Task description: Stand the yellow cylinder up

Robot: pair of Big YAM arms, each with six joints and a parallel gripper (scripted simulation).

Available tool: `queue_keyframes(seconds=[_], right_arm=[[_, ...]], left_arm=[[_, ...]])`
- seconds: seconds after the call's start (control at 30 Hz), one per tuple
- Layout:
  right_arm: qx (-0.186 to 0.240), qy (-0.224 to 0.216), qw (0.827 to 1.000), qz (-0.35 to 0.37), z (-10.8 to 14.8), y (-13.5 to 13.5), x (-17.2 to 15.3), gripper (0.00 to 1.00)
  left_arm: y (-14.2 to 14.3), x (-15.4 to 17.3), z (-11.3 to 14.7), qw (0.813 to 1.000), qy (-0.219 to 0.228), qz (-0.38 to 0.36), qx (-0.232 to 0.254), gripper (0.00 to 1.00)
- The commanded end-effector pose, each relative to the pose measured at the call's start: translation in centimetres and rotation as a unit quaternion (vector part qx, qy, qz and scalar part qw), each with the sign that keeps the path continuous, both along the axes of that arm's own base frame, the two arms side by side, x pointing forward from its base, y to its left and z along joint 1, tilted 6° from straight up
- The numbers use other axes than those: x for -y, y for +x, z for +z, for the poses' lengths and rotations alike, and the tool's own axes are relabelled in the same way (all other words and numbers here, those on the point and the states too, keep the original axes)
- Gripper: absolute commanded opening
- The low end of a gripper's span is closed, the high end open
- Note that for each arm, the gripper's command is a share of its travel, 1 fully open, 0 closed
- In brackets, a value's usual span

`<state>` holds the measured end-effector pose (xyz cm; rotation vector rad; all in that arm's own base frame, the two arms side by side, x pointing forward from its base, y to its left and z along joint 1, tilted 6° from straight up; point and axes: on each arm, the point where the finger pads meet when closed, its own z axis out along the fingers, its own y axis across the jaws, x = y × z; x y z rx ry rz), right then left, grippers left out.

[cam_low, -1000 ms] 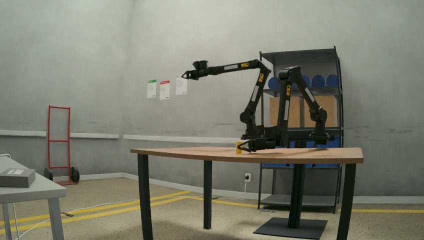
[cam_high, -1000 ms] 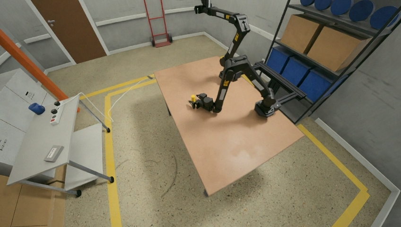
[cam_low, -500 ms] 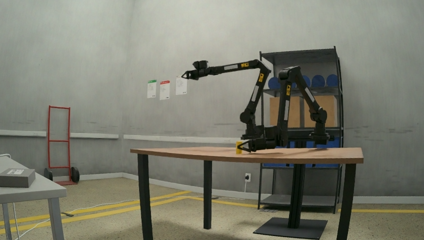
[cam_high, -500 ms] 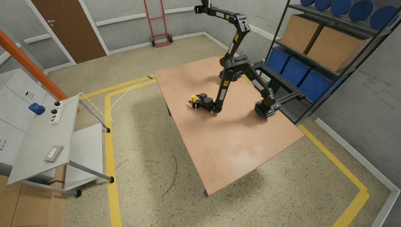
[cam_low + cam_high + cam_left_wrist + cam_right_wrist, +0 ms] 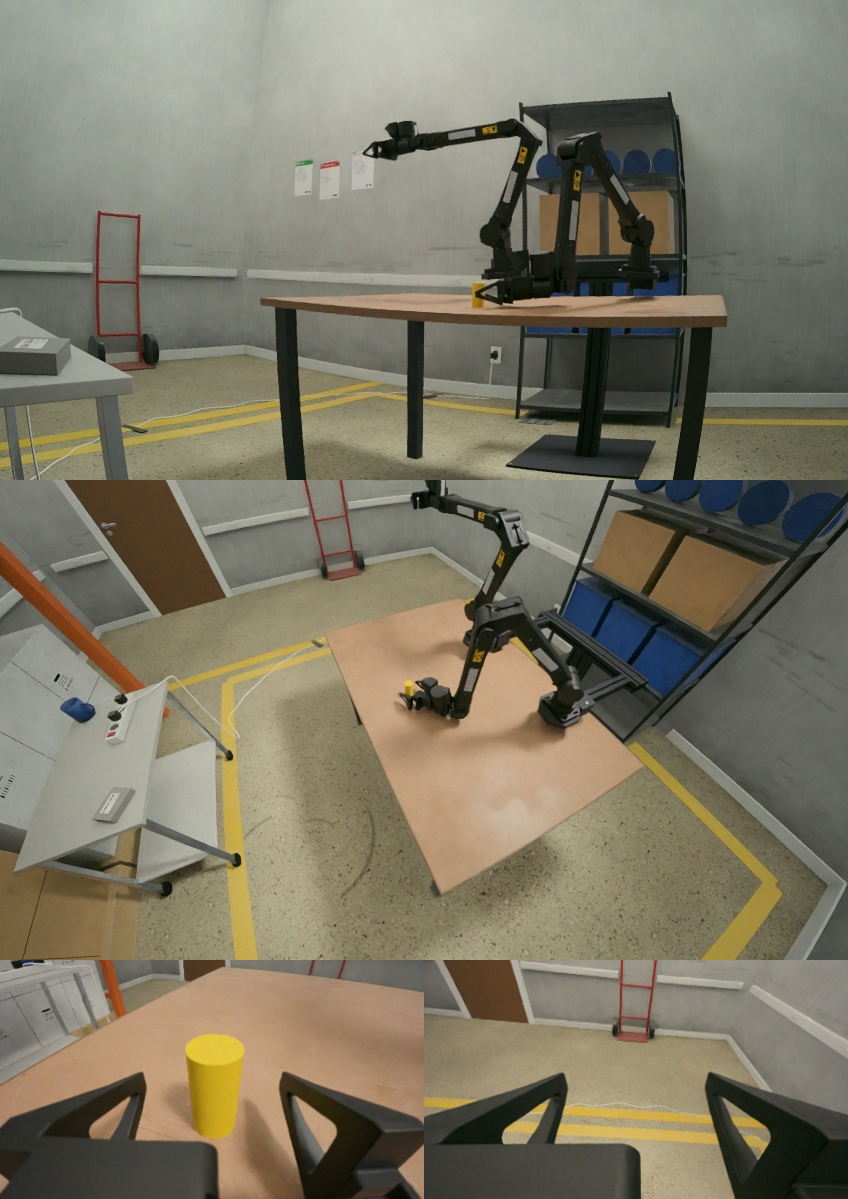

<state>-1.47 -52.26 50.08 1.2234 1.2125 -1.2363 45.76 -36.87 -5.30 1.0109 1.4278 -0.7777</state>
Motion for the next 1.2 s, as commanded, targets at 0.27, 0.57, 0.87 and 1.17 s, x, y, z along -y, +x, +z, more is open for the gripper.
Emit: queue_keyframes(seconds=[0.27,0.57,0.87,1.17], right_arm=[[0.007,-0.038,0.999,-0.006,3.6,-0.5,-0.6,1.0],[0.007,-0.038,0.999,-0.006,3.6,-0.5,-0.6,1.0],[0.007,-0.038,0.999,-0.006,3.6,-0.5,-0.6,1.0],[0.007,-0.038,0.999,-0.006,3.6,-0.5,-0.6,1.0]], left_arm=[[-0.2,-2.1,4.0,1.0,-0.014,0.005,0.022,1.0],[-1.3,-3.8,5.4,1.0,-0.007,0.005,0.02,1.0],[-2.0,-4.1,5.7,1.0,-0.004,0.001,0.012,1.0],[-1.6,-4.0,6.0,1.0,-0.006,0.001,0.017,1.0]])
